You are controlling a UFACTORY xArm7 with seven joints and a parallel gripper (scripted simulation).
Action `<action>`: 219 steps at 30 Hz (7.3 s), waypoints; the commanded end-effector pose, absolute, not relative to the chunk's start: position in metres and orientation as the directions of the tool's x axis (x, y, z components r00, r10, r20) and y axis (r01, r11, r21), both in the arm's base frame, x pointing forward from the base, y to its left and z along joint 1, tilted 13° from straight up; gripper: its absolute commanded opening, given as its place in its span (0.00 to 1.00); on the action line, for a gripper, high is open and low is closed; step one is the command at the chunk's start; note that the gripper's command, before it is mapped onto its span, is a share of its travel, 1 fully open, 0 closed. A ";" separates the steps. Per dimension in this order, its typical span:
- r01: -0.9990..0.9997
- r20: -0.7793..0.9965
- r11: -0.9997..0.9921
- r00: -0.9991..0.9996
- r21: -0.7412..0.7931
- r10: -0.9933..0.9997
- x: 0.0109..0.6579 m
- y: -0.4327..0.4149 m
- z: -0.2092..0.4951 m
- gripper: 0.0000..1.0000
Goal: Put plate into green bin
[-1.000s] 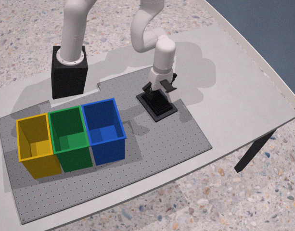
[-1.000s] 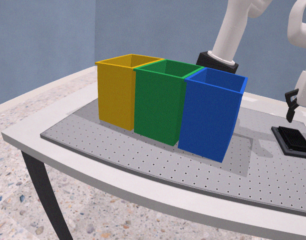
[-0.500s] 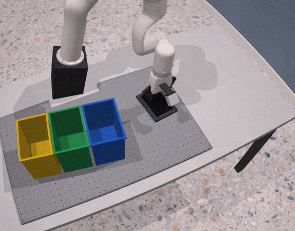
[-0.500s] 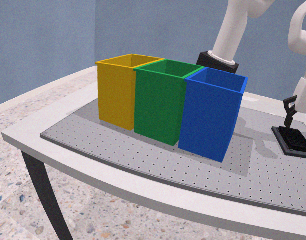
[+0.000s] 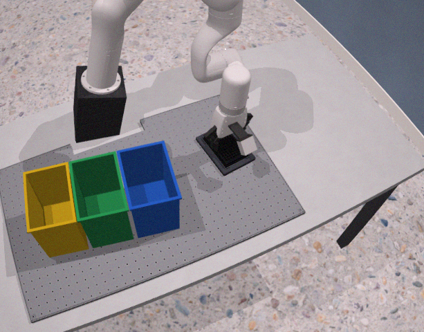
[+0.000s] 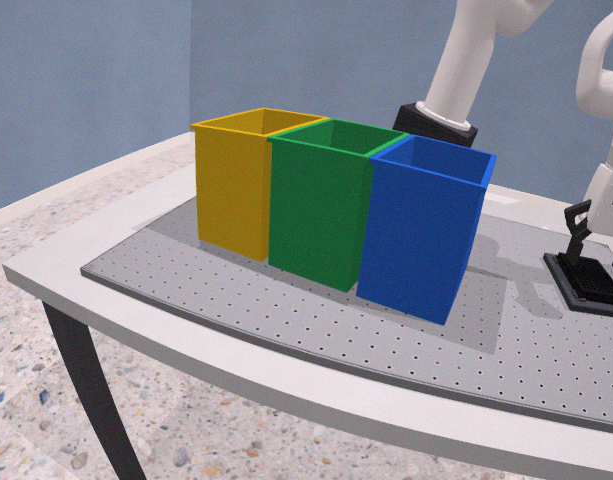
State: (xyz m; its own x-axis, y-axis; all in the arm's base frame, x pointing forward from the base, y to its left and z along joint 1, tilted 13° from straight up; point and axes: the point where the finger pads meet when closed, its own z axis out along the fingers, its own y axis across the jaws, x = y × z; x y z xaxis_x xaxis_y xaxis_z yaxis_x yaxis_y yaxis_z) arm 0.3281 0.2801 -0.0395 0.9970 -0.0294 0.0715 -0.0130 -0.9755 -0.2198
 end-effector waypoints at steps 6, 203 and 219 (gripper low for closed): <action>-0.013 0.074 -0.975 0.997 -0.221 -0.030 0.329 0.281 -0.041 1.00; -0.013 0.074 -0.975 0.997 -0.222 -0.030 0.323 0.262 0.043 0.00; -0.013 0.074 -0.975 0.997 -0.222 -0.030 0.321 0.257 0.066 0.00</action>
